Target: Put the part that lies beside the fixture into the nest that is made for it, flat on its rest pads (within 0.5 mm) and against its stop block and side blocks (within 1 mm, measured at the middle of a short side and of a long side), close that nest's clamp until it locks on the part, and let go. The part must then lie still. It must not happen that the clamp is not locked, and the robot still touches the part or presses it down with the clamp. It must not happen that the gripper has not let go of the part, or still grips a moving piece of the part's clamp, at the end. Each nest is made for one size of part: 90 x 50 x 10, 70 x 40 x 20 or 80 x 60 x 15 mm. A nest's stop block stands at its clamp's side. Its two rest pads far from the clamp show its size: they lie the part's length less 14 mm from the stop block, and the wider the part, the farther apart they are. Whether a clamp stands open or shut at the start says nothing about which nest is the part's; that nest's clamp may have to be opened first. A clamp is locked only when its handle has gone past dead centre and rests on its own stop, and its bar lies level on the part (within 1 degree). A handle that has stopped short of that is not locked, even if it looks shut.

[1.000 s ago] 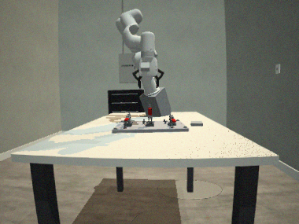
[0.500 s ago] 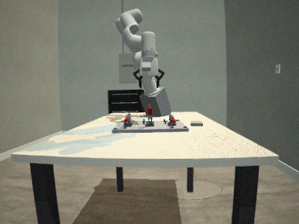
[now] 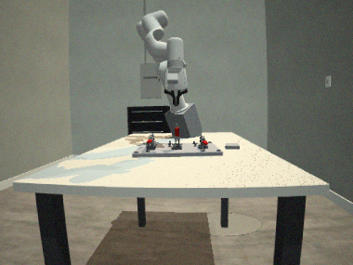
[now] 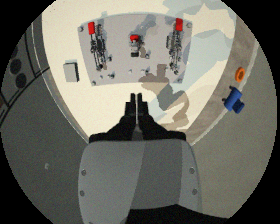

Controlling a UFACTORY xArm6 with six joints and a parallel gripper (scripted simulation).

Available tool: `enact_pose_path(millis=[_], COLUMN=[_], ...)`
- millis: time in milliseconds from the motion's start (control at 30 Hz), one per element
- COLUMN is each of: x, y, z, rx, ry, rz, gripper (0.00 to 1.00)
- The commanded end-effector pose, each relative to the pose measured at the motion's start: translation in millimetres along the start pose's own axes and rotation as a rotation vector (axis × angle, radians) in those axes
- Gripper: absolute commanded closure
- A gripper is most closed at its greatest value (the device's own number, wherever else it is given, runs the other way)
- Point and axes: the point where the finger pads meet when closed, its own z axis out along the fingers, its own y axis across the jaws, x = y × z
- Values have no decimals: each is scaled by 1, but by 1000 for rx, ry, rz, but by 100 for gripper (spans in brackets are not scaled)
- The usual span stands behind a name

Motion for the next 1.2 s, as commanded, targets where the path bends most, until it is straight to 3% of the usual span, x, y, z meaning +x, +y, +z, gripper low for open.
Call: enact_pose_path(millis=[0,567,600,1167], x=[1,1,1,1], y=[0,0,0,0], z=[-1,-1,-1,-1], rx=[1,1,1,1], ry=[3,3,3,3], rz=[1,1,1,1], gripper=[100,100,53,53])
